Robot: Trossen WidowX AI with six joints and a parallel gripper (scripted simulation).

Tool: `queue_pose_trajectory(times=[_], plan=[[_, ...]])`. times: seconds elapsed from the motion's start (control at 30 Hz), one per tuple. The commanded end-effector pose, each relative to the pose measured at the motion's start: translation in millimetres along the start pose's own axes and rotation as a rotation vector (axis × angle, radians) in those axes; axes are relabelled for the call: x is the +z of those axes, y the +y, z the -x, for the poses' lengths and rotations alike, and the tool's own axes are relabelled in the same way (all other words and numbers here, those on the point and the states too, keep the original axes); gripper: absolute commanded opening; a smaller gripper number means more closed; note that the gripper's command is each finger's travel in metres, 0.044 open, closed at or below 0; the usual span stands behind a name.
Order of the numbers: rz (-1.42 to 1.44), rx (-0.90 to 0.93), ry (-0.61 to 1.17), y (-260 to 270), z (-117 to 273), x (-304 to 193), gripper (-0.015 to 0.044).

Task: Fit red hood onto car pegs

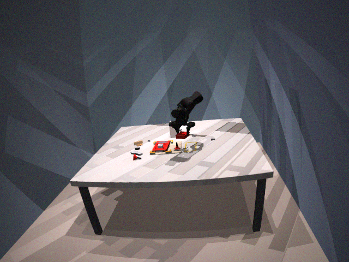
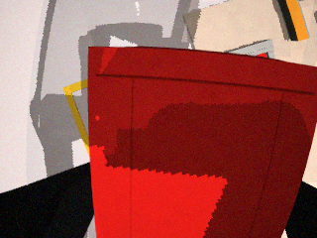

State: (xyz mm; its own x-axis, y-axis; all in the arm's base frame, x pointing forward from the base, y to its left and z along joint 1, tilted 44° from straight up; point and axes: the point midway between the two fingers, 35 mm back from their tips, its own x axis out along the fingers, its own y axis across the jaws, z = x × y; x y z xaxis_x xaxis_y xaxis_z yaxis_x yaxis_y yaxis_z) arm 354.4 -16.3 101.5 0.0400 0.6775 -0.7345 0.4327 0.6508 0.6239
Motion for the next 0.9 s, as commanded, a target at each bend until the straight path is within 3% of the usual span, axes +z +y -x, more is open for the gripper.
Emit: queue_pose_trajectory(times=[0.0,0.87], plan=[[0.044,-0.007,-0.006,-20,2,11,0.0000],[0.294,0.009,0.000,-152,0,50,0.0000]])
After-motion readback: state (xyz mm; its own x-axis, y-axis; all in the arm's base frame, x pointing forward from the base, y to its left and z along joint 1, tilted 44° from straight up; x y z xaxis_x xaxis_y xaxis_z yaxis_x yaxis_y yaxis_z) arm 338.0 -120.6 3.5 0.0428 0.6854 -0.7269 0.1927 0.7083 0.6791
